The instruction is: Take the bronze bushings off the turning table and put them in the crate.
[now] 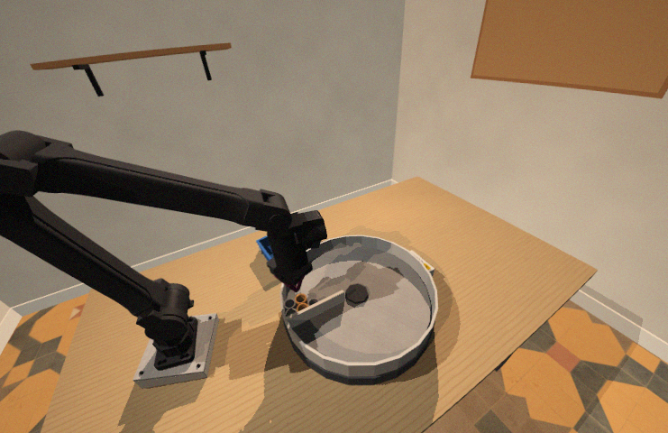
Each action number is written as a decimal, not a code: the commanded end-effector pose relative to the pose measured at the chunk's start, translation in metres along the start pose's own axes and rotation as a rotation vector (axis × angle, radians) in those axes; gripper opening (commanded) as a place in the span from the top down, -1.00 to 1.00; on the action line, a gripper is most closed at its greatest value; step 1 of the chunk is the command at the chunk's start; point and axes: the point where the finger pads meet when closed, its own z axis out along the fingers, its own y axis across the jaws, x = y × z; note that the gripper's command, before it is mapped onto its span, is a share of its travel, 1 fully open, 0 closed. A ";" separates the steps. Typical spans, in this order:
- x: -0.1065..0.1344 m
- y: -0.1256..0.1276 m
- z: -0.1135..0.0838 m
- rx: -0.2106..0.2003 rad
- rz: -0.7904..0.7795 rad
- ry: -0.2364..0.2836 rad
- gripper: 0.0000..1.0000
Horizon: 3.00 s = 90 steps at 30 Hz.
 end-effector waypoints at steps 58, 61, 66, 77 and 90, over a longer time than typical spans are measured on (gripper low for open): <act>0.004 -0.002 0.004 -0.008 -0.004 0.010 0.75; 0.004 -0.002 0.004 -0.008 -0.004 0.010 0.75; 0.004 -0.002 0.004 -0.008 -0.004 0.010 0.75; 0.004 -0.002 0.004 -0.008 -0.004 0.010 0.75; -0.018 -0.014 -0.012 0.013 -0.004 -0.025 0.75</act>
